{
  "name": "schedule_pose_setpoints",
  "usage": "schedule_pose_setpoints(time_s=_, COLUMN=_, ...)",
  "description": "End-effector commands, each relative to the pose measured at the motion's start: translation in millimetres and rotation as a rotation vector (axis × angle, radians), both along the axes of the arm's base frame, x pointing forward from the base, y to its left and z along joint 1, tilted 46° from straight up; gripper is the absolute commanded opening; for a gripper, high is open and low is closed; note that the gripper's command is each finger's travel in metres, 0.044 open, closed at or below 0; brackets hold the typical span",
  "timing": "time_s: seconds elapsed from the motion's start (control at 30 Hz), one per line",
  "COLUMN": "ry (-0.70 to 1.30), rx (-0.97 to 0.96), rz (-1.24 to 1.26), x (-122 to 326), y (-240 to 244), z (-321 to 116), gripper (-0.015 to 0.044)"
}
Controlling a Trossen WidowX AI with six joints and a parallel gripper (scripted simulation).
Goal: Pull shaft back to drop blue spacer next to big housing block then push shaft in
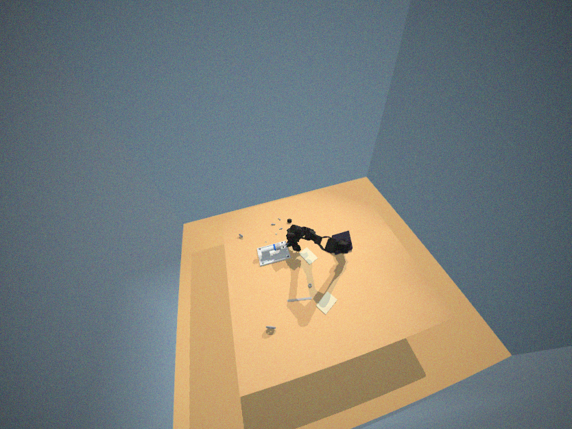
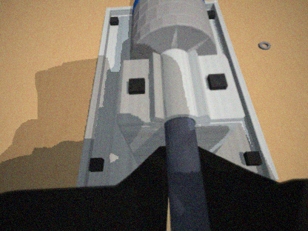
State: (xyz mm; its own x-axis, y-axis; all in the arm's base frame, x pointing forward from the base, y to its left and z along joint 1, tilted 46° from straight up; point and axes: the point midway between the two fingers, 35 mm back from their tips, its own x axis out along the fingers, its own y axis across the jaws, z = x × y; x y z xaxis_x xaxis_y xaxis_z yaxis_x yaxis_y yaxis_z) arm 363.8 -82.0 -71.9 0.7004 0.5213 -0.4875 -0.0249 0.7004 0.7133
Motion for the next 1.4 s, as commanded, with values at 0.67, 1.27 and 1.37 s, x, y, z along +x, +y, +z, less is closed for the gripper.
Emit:
schedule_pose_setpoints(time_s=0.67, ry=0.004, rx=-0.001, rz=-0.002, x=-15, y=0, z=0, gripper=0.0)
schedule_pose_setpoints(time_s=1.27, ry=0.004, rx=-0.001, rz=-0.002, x=-18, y=0, z=0, gripper=0.0)
schedule_pose_setpoints(time_s=1.37, ry=0.004, rx=-0.001, rz=-0.002, x=-18, y=0, z=0, gripper=0.0)
